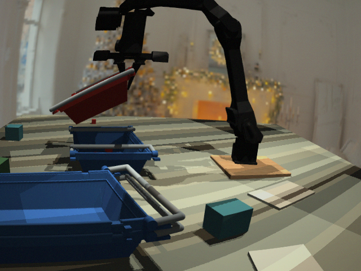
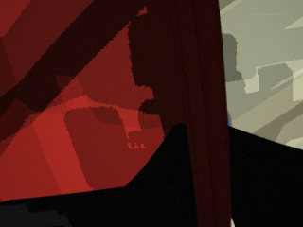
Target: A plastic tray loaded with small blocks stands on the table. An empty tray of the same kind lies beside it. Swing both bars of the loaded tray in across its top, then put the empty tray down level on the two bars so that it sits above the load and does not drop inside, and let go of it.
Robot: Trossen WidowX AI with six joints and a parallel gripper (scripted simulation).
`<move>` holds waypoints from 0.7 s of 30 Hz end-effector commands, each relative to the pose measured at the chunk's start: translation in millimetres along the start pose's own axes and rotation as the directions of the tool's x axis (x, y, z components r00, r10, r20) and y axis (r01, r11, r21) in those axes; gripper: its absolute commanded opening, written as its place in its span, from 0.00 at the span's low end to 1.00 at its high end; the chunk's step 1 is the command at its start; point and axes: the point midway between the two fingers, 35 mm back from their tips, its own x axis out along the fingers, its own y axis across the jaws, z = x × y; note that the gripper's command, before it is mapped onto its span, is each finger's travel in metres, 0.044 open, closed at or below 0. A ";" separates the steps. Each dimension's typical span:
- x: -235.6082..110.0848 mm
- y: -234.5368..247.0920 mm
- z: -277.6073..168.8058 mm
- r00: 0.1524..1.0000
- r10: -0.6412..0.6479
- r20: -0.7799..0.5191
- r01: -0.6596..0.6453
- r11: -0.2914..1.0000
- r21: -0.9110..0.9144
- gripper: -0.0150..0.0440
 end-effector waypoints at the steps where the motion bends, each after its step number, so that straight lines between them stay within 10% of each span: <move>1: -5.9 -0.1 0.0 1.000 0.021 0.000 -0.021 1.000 -0.004 0.25; 21: -5.8 -1.9 -20.6 1.000 0.020 -0.002 -0.020 1.000 -0.004 0.25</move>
